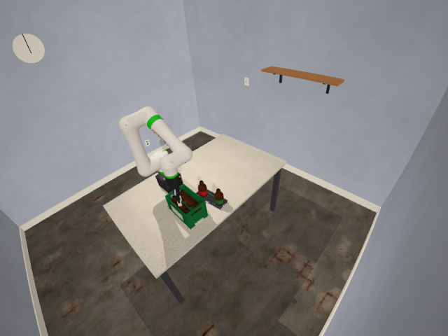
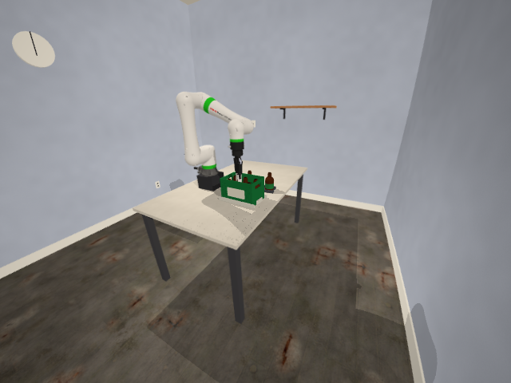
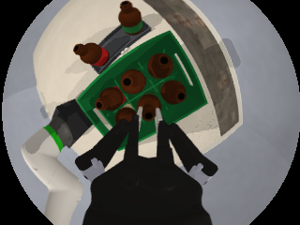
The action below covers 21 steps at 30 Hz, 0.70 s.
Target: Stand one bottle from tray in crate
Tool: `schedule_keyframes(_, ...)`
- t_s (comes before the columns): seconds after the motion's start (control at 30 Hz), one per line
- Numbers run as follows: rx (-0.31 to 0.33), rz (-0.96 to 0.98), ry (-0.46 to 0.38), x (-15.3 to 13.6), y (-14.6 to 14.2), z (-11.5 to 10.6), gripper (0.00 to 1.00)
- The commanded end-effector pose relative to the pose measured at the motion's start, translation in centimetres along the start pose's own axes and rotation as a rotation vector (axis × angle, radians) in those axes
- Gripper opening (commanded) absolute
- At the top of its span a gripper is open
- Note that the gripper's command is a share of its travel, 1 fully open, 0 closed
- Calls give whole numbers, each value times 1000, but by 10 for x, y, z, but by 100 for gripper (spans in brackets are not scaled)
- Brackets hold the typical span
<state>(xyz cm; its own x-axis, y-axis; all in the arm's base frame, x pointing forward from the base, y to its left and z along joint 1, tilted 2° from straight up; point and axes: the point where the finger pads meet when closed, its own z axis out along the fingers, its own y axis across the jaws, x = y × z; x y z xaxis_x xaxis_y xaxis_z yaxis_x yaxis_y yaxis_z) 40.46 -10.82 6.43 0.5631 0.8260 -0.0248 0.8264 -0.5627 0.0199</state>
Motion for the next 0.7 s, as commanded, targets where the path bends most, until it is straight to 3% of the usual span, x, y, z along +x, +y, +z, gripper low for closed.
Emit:
schedule_keyframes(0.0,0,0,0,0,0,1,0)
schedule_keyframes(0.67,0,0,0,0,0,8,0)
